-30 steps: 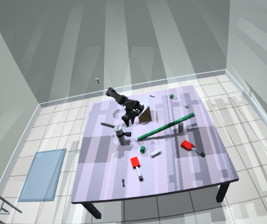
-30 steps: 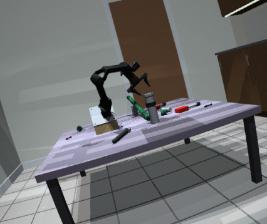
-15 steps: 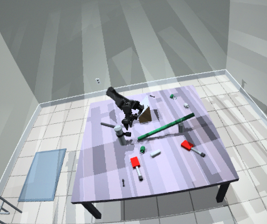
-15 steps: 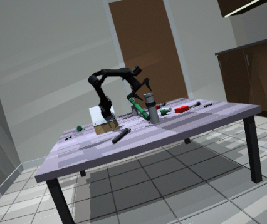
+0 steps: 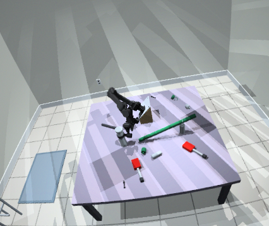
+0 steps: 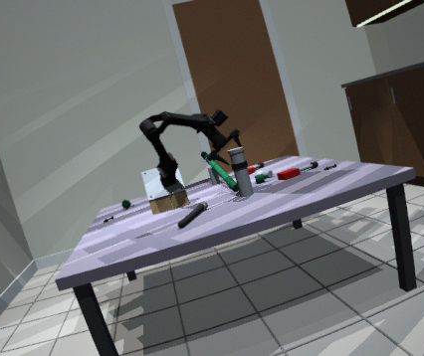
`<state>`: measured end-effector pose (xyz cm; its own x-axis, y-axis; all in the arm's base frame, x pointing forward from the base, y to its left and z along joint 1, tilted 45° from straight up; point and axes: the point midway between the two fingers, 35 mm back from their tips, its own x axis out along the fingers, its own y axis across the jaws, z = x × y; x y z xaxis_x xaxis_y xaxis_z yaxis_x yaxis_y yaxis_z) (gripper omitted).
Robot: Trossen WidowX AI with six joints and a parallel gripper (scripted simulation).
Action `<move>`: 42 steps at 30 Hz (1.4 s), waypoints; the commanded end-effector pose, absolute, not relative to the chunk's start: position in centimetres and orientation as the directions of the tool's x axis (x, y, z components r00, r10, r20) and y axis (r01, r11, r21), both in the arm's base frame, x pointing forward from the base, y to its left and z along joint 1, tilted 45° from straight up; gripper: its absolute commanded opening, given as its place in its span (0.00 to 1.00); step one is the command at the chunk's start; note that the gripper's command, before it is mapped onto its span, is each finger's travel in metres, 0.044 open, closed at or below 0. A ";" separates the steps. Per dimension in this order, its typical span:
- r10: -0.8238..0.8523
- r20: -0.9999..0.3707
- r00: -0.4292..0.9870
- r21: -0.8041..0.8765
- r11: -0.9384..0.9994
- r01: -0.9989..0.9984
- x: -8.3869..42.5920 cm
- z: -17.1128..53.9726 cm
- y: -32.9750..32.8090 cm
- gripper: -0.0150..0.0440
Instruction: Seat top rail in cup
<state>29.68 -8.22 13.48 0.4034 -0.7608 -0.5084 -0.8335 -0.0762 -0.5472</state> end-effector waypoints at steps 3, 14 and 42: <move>-0.760 -0.515 0.397 -0.536 -0.076 -0.841 30.0 12.6 -8.9 1.00; -0.759 -0.515 0.397 -0.537 -0.076 -0.840 30.8 11.7 -10.3 1.00; -0.763 -0.506 0.402 -0.539 -0.083 -0.838 31.8 10.4 -12.8 0.64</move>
